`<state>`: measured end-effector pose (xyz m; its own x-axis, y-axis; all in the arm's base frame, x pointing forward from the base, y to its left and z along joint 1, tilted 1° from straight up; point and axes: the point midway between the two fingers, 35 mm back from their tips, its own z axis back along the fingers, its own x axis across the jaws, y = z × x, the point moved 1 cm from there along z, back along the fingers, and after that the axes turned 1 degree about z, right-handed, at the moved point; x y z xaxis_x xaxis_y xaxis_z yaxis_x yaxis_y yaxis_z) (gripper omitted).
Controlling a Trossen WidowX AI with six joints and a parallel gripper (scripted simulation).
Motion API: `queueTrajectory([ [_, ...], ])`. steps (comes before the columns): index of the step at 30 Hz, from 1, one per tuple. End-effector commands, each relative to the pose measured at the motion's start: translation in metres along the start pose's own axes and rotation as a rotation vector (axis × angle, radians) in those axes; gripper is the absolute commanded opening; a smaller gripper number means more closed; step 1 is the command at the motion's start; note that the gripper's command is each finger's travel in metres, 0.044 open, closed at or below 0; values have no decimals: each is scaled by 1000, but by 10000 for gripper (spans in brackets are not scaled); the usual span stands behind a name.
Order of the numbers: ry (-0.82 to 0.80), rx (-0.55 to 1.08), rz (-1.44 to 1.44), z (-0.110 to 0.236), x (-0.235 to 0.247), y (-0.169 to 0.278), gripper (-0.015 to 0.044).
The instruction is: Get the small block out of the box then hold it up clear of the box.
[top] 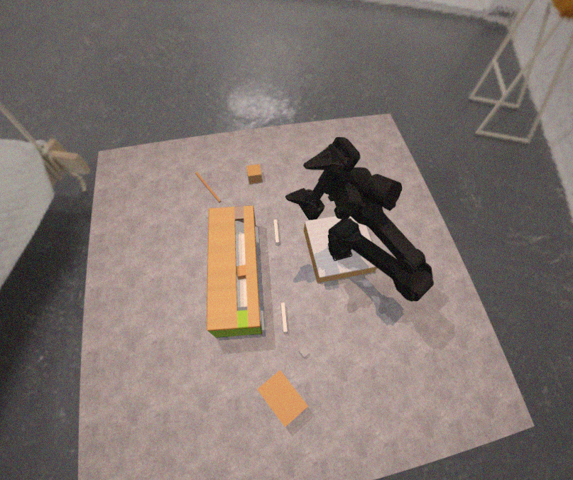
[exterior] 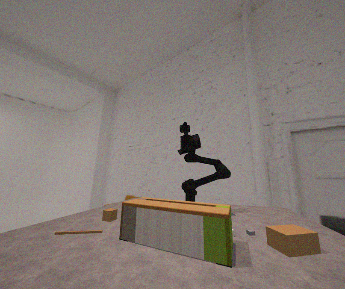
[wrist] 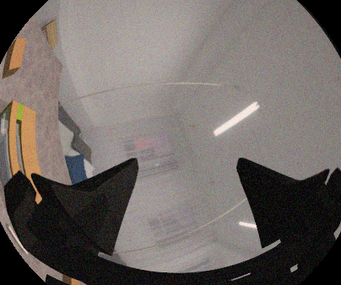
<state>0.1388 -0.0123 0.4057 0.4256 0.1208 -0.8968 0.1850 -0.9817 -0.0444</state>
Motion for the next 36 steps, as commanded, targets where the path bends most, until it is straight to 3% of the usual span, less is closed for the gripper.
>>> queueTrajectory([
  [1, 2, 2, -12, -1, -1, 2, 400],
  [7, -3, 100, -377, -34, 2, 56, 400],
  [16, -255, 339, -734, -86, 82, 104, 400],
  [26, -666, 537, -821, -105, 176, 92, 400],
  [36, -1209, 667, -664, -86, 259, 44, 400],
])
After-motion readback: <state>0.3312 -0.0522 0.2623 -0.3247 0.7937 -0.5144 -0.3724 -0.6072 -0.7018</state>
